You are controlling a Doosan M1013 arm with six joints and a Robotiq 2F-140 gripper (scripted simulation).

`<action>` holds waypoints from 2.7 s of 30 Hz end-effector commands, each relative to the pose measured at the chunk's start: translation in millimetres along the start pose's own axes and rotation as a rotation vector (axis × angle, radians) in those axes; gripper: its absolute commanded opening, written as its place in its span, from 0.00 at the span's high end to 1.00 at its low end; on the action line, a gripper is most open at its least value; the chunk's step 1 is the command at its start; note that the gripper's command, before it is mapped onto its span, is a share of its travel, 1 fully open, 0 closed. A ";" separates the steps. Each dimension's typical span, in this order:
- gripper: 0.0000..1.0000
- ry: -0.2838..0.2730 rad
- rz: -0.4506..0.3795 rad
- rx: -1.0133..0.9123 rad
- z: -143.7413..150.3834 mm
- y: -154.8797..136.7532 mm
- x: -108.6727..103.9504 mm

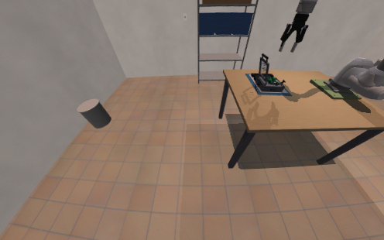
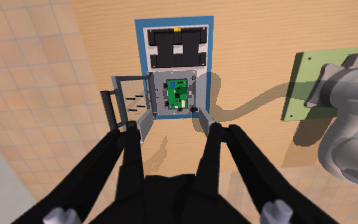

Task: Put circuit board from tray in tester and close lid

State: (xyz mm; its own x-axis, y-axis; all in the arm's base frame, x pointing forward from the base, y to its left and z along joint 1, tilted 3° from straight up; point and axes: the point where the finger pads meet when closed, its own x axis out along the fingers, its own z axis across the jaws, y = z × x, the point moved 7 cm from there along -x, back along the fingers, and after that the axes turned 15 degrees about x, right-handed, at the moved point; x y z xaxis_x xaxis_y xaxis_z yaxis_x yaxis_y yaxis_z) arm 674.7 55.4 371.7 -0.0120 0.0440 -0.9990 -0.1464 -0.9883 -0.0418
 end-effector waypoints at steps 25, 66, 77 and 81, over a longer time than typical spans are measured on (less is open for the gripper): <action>0.70 0.000 0.000 0.000 0.0 0.0 -0.5; 0.70 0.000 0.000 0.000 -92.8 -24.8 -0.5; 0.70 0.000 0.000 0.000 -132.0 -35.3 -0.5; 0.70 0.000 0.000 0.000 -139.9 -37.4 -0.5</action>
State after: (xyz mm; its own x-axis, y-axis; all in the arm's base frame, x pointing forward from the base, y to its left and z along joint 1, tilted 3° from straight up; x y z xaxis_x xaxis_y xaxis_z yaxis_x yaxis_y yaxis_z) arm 815.2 71.7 371.1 -0.0119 0.0440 -0.9990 -0.1464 -0.9883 -0.0418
